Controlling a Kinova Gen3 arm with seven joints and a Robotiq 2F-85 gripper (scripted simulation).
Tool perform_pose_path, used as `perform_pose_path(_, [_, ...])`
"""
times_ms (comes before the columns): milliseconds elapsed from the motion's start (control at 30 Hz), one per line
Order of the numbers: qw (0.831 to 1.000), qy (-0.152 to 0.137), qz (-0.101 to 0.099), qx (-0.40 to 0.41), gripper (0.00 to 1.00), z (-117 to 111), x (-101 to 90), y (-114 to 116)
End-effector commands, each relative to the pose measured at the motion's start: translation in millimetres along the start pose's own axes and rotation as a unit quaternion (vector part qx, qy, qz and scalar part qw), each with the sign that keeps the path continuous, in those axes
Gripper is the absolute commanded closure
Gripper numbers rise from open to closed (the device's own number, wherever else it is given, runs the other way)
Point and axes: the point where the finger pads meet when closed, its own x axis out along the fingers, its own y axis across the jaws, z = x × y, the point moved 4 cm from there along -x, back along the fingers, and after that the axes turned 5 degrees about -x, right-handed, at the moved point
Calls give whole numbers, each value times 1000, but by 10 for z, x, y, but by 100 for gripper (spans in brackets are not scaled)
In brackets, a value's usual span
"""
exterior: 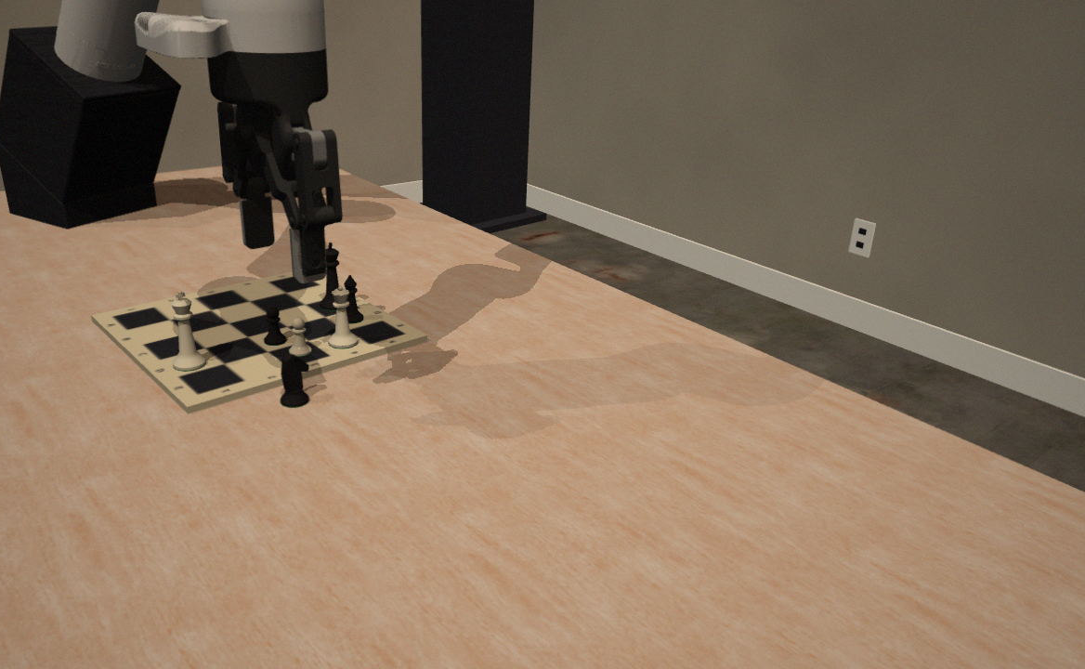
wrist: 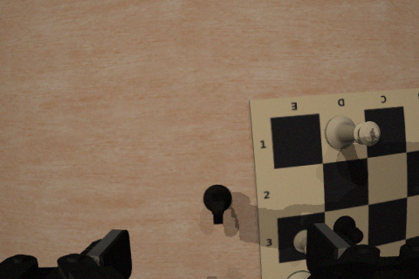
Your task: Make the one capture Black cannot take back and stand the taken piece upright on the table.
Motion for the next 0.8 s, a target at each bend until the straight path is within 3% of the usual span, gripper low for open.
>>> perform_pose_path(0, [1000, 0, -1, 0, 0, -2, -7, -5])
perform_pose_path(333, [1000, 0, -1, -1, 0, 30, -12, 10])
perform_pose_path(500, [1000, 0, -3, -13, 0, 539, -99, 346])
perform_pose_path(600, [1000, 0, -2, -19, 0, 717, -138, 510])
perform_pose_path(767, [1000, -1, -1, -21, 0, 788, -155, 584])
